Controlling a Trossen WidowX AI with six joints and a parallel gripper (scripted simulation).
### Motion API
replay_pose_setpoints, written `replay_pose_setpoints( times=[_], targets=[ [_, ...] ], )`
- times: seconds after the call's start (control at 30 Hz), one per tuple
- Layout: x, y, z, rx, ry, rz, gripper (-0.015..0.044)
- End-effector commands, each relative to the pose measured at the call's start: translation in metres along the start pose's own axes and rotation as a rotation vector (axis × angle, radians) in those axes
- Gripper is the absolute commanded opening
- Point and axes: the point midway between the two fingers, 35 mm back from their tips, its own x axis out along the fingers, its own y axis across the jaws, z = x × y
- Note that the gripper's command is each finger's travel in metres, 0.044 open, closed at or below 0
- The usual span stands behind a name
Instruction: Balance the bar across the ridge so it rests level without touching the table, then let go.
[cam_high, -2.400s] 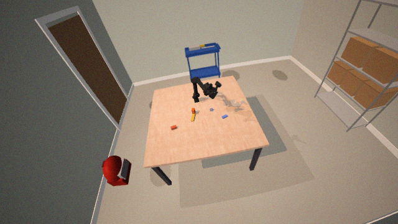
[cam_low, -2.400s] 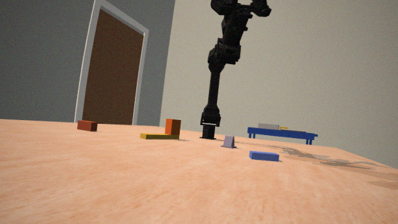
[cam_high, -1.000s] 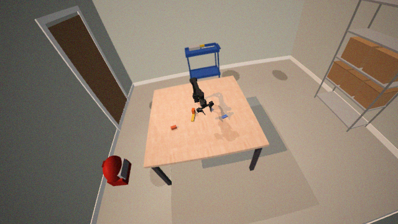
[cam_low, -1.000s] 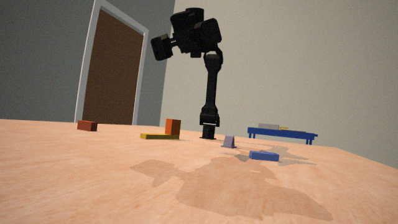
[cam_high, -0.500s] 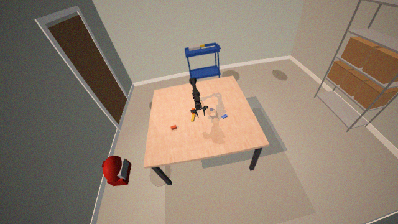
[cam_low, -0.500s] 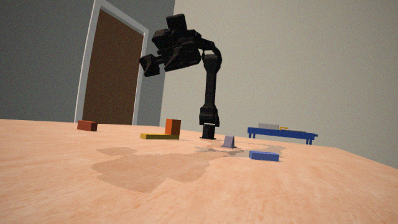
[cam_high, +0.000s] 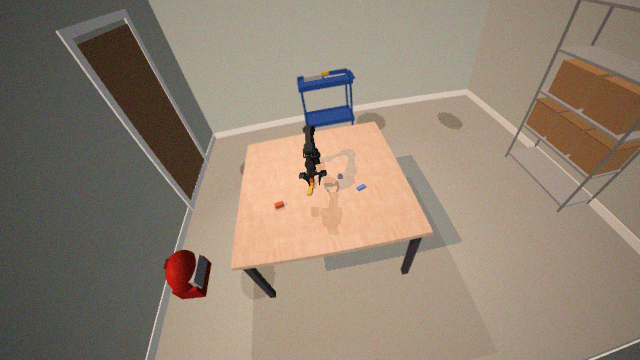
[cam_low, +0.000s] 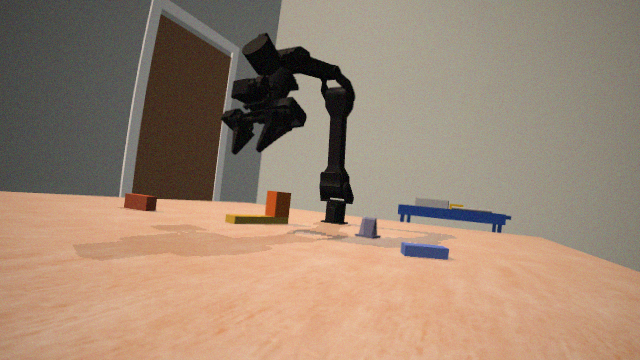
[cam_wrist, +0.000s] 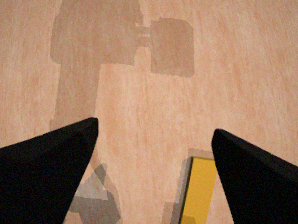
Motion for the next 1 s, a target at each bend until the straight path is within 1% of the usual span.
replay_pose_setpoints(
  times=[0.0, 0.43, 0.57, 0.7, 0.97],
  targets=[
    [-0.006, -0.014, -0.013, 0.006, 0.074, -0.029, 0.0315],
    [-0.036, -0.055, -0.078, 0.044, 0.412, -0.086, 0.0315],
    [-0.041, -0.059, -0.085, 0.05, 0.451, -0.088, 0.0315],
    [-0.03, -0.06, -0.088, 0.05, 0.451, -0.088, 0.0315],
    [0.02, -0.064, -0.109, 0.05, 0.45, -0.088, 0.0315]
  ],
)
